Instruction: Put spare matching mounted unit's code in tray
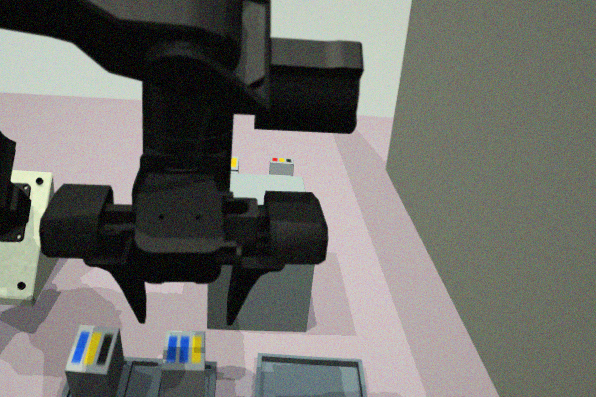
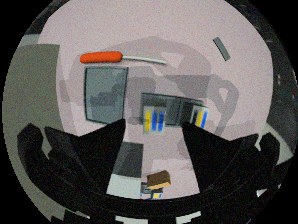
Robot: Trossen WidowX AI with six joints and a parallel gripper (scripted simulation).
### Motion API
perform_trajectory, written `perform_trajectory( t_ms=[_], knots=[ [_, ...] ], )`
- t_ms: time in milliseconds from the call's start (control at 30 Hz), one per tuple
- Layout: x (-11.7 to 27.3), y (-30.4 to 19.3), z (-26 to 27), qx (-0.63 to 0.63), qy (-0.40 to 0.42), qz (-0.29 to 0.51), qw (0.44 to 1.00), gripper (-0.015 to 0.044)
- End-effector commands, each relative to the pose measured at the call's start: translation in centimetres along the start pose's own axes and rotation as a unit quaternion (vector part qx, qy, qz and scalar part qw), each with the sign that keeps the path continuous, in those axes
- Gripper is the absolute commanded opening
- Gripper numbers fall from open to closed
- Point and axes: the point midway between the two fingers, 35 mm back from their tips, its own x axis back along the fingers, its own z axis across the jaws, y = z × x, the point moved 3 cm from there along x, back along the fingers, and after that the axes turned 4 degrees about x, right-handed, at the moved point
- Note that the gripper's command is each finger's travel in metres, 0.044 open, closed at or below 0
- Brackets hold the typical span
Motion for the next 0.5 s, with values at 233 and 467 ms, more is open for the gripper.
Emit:
perform_trajectory(
  t_ms=[233, 467],
  knots=[
    [-1.2, 0.0, 0.1, 0.001, 0.000, -0.001, 1.000, 0.0300],
    [-2.3, 0.0, 0.2, 0.001, 0.001, 0.000, 1.000, 0.0300]
  ],
)
